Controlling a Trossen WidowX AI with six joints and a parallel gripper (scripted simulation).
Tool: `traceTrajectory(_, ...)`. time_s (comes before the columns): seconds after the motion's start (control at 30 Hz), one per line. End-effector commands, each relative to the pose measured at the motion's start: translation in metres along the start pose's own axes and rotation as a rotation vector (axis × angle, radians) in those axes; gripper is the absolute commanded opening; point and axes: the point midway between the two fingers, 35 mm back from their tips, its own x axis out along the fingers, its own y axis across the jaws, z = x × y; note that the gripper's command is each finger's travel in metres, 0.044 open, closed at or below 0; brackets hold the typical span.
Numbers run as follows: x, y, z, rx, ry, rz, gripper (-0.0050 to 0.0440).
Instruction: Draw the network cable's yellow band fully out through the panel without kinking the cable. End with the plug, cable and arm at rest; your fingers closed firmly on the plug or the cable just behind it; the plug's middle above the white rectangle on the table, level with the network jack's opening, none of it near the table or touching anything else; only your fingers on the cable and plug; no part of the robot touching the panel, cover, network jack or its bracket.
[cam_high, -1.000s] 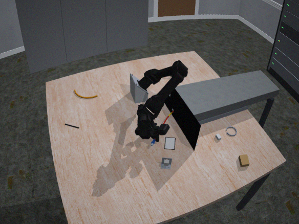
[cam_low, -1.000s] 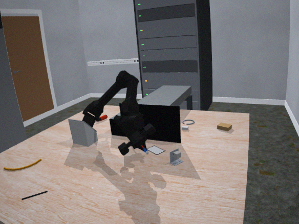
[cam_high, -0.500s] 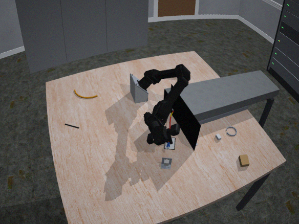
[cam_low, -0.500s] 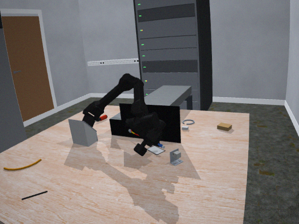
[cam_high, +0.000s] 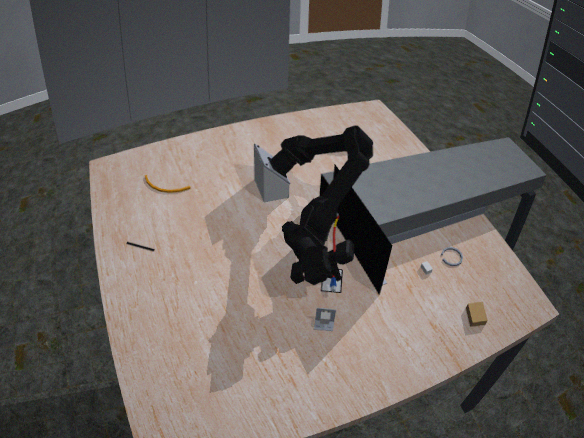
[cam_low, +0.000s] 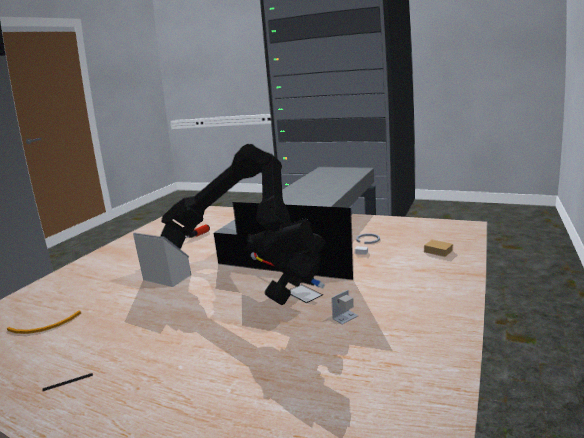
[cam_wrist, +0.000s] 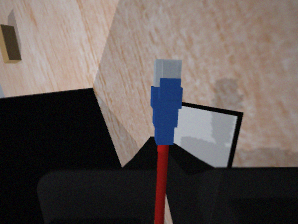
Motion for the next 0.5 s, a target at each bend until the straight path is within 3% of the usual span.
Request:
traceTrajectory(0.0, -0.002, 0.014, -0.005, -0.034, -0.004, 0.011, -0.005)
traceTrajectory(0.47, -0.001, 0.013, -0.023, -0.033, -0.003, 0.011, -0.005)
